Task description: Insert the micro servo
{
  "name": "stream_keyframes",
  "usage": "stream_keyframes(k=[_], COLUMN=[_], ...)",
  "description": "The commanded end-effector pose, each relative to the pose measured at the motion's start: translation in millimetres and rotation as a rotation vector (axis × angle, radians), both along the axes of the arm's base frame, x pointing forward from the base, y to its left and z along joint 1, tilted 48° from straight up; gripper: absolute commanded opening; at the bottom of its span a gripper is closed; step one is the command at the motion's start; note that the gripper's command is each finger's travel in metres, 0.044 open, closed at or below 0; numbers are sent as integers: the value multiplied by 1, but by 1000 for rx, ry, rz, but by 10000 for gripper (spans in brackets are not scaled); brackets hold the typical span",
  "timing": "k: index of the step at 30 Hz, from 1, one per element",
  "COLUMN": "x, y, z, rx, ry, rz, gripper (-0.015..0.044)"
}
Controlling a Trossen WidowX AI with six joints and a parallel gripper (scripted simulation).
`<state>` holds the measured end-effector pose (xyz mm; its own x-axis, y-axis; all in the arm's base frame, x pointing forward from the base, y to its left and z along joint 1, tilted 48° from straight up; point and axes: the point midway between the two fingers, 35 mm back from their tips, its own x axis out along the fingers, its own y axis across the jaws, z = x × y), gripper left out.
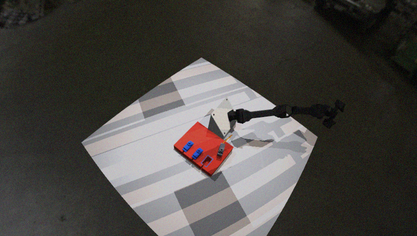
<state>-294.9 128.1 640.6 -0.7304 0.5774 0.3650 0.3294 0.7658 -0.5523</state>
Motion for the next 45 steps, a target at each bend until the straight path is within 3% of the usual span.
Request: stream_keyframes(k=[1, 18, 38, 45], x=[1, 23, 106, 116], y=[0, -6, -21, -24], z=[1, 21, 70, 74], rx=[0, 17, 19, 30], ry=[4, 114, 482, 516], rz=[0, 11, 44, 51], gripper=[426, 440, 440, 440])
